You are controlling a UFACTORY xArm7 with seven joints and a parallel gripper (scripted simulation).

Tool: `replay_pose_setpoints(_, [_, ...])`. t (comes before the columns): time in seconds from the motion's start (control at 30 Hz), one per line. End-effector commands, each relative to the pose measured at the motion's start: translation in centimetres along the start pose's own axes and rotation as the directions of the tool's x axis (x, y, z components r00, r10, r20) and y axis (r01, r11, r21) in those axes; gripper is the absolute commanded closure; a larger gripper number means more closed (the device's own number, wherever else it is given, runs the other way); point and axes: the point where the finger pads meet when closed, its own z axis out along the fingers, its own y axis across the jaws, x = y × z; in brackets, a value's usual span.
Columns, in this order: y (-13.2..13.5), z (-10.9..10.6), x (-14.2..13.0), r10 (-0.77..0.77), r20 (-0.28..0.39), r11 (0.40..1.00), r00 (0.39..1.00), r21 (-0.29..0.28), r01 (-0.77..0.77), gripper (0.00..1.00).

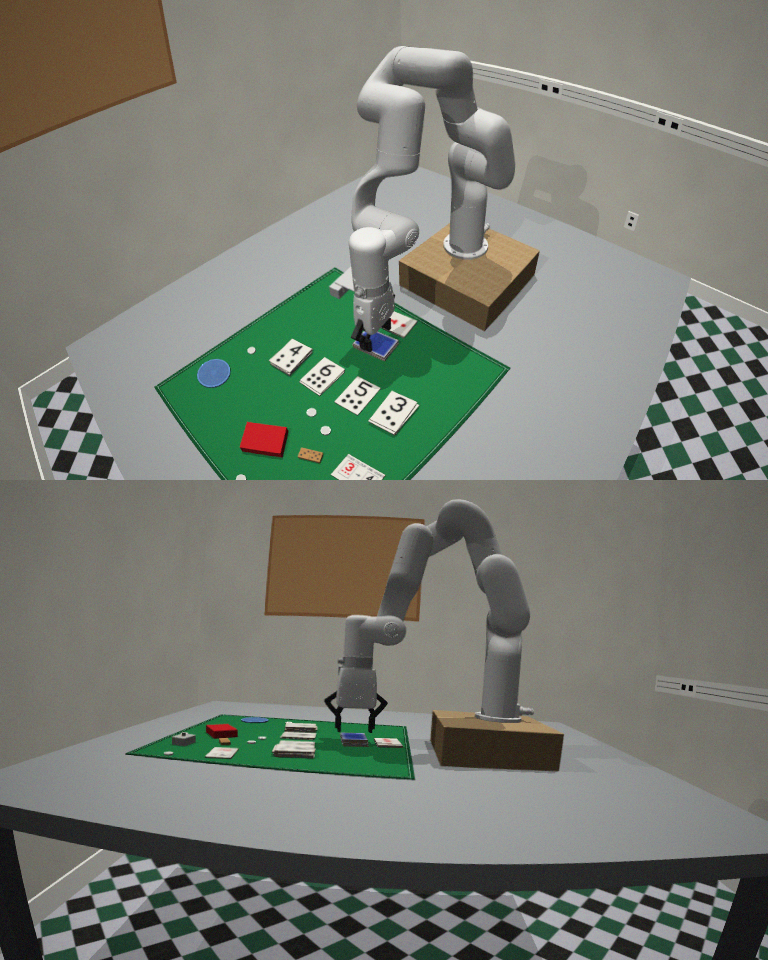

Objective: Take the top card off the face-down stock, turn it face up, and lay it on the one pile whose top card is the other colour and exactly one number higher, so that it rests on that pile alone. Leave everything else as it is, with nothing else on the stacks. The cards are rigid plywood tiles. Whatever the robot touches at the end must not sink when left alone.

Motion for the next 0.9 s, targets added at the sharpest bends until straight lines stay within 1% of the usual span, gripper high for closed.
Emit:
replay_pose_setpoints(0.0, [-0.15, -0.10, 0.03, 0.000, -0.001, 1.000, 1.000, 0.004, 0.000, 0.13])
replay_pose_setpoints(0.87, [-0.20, 0.18, 0.04, 0.000, -0.001, 1.000, 1.000, 0.004, 0.000, 0.13])
